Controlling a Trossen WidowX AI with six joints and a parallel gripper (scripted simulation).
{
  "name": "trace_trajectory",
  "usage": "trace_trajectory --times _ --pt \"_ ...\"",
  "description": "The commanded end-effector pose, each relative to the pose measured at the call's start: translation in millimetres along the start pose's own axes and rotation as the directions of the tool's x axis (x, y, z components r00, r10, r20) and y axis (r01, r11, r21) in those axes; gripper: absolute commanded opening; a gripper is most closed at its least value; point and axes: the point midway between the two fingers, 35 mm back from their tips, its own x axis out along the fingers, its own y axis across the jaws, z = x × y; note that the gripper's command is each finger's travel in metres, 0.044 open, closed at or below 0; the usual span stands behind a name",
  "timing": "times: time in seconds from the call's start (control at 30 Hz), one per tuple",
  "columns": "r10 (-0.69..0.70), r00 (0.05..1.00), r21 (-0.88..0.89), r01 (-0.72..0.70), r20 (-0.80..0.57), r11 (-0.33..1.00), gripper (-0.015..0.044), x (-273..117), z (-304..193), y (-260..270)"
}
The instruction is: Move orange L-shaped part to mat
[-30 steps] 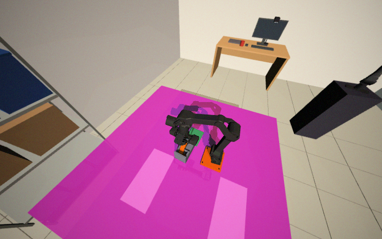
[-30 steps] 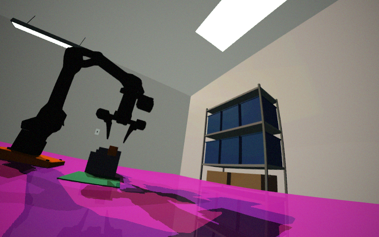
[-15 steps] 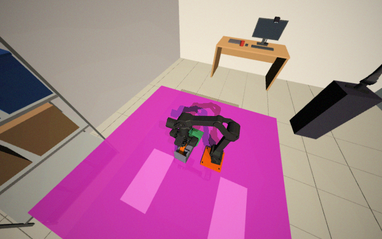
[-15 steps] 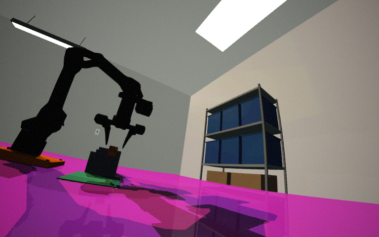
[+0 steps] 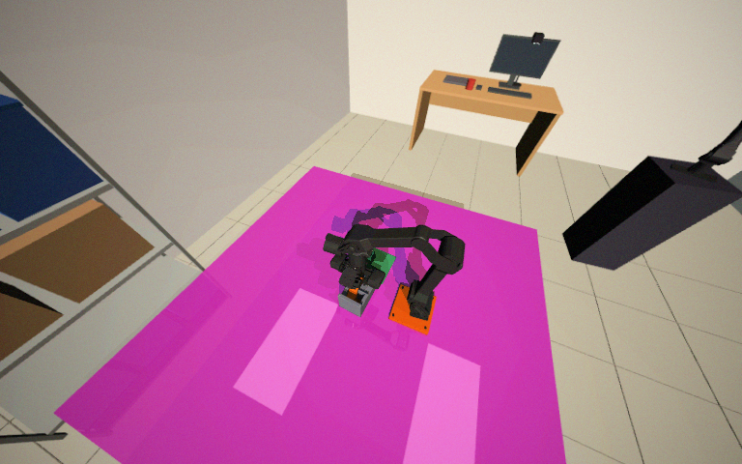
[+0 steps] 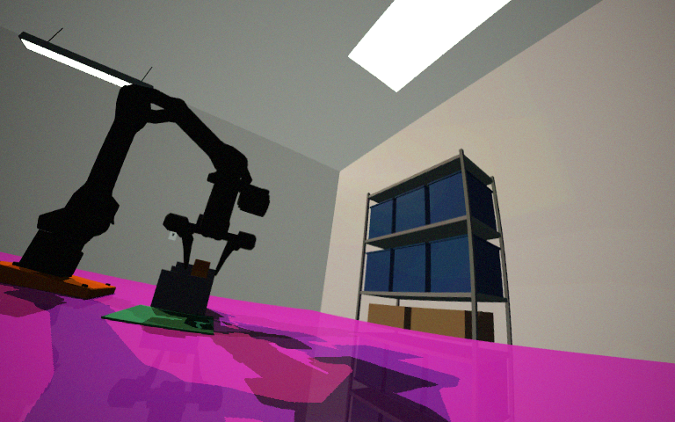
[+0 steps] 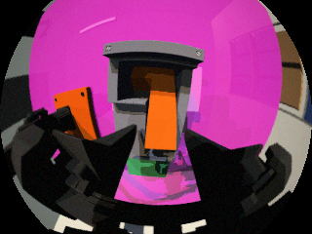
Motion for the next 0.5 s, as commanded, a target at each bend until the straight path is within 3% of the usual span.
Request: trace_trajectory --times 0.0,0.07,0.23,0.47 --pt "0.003 1.000 -0.002 -0.003 0.003 1.000 0.0280 6.6 0.4 0.9" --pt "0.003 1.000 -0.002 -0.003 0.003 1.000 0.0280 7.6 0.4 1.0" --pt "0.001 1.000 0.000 -0.001 0.000 1.000 0.0149 4.3 -0.1 0.6" --pt "0.001 1.000 0.000 -0.001 0.000 1.000 0.0102 4.3 -0.1 0.6"
